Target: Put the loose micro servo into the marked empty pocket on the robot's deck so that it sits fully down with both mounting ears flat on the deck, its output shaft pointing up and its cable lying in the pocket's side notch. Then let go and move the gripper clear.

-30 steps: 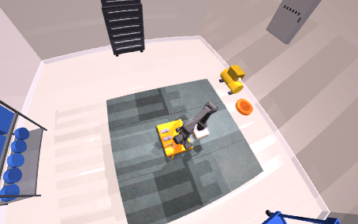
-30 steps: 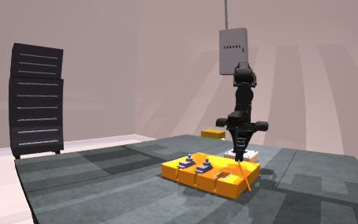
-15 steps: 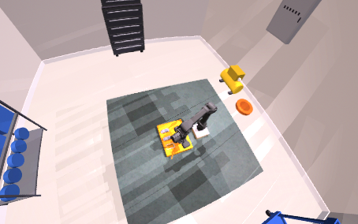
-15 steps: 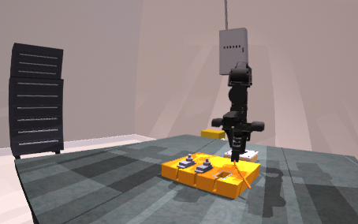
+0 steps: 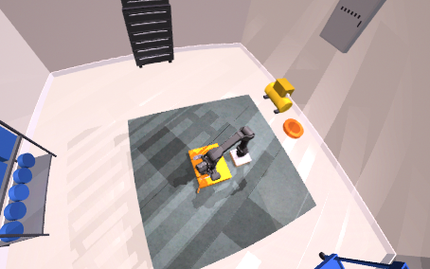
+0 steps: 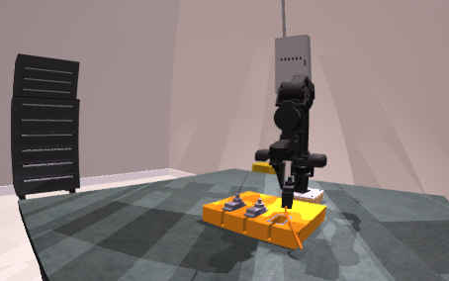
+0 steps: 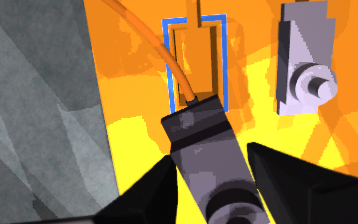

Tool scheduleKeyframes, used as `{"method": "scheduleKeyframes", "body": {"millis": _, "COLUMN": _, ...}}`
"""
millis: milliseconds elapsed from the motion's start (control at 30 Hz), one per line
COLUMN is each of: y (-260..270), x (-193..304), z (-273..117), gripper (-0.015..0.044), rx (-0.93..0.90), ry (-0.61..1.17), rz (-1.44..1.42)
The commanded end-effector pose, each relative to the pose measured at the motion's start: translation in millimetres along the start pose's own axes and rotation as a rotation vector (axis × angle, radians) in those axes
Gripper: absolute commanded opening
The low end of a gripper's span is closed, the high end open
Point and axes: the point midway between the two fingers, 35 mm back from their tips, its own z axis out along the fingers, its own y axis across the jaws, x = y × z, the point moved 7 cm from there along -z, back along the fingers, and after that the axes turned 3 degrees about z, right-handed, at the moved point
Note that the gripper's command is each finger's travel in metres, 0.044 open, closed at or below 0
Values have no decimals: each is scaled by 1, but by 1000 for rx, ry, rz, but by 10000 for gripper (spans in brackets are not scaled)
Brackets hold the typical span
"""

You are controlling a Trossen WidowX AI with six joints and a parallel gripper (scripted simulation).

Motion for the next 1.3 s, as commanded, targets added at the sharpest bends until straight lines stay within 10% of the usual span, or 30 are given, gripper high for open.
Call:
{"method": "scheduleKeyframes", "body": {"millis": 0, "y": -1, "x": -13, "z": -3, "gripper": 0, "rx": -3, "ry": -10, "rz": -5}}
{"method": "scheduleKeyframes", "body": {"millis": 1267, "y": 2, "x": -45, "z": 16, "gripper": 0, "rx": -4, "ry": -13, "rz": 90}}
